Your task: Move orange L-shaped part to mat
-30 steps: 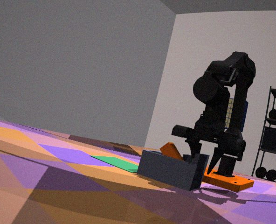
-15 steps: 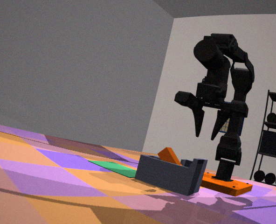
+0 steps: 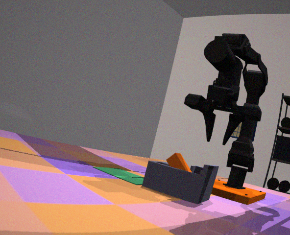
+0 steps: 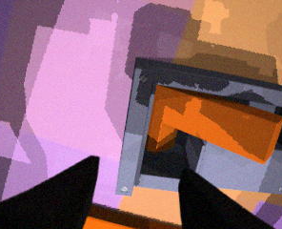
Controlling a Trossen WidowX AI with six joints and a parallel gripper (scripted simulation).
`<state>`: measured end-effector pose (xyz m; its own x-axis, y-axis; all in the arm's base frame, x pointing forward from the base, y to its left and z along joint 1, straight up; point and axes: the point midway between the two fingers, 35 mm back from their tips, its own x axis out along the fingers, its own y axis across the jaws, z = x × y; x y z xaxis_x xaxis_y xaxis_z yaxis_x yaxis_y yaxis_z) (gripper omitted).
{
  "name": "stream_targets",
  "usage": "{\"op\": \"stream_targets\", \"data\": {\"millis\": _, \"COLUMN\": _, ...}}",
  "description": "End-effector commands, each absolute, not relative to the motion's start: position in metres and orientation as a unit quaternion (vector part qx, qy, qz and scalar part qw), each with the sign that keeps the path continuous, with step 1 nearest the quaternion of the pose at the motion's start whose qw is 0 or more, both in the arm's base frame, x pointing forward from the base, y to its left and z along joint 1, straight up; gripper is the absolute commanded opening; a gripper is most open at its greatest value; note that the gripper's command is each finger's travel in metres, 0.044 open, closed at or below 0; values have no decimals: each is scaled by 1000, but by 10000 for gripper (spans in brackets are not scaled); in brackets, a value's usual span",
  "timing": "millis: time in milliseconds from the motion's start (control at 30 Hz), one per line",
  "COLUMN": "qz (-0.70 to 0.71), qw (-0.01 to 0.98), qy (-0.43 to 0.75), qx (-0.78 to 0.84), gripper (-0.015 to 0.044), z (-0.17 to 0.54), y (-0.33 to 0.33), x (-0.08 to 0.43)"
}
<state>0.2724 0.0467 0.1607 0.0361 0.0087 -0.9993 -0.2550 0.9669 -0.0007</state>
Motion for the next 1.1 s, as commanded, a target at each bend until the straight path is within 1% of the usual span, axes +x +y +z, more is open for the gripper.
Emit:
{"op": "stream_targets", "data": {"millis": 0, "qz": 92, "qw": 715, "qy": 687, "qx": -89, "gripper": 180, "z": 161, "y": 47, "x": 273}}
{"op": "stream_targets", "data": {"millis": 300, "qz": 92, "qw": 715, "qy": 687, "qx": -89, "gripper": 180, "z": 161, "y": 47, "x": 273}}
{"op": "stream_targets", "data": {"millis": 367, "qz": 73, "qw": 717, "qy": 690, "qx": -70, "gripper": 233, "z": 161, "y": 44, "x": 274}}
{"op": "stream_targets", "data": {"millis": 433, "qz": 30, "qw": 720, "qy": 693, "qx": -25, "gripper": 280, "z": 161, "y": 39, "x": 277}}
{"op": "stream_targets", "data": {"millis": 533, "qz": -74, "qw": 715, "qy": 691, "qx": 80, "gripper": 280, "z": 162, "y": 26, "x": 283}}
{"op": "stream_targets", "data": {"millis": 633, "qz": -192, "qw": 690, "qy": 668, "qx": 200, "gripper": 280, "z": 163, "y": 10, "x": 290}}
{"op": "stream_targets", "data": {"millis": 833, "qz": -404, "qw": 585, "qy": 568, "qx": 415, "gripper": 280, "z": 165, "y": -23, "x": 300}}
{"op": "stream_targets", "data": {"millis": 900, "qz": -425, "qw": 569, "qy": 552, "qx": 436, "gripper": 280, "z": 165, "y": -27, "x": 300}}
{"op": "stream_targets", "data": {"millis": 1067, "qz": -425, "qw": 569, "qy": 552, "qx": 436, "gripper": 280, "z": 165, "y": -27, "x": 300}}
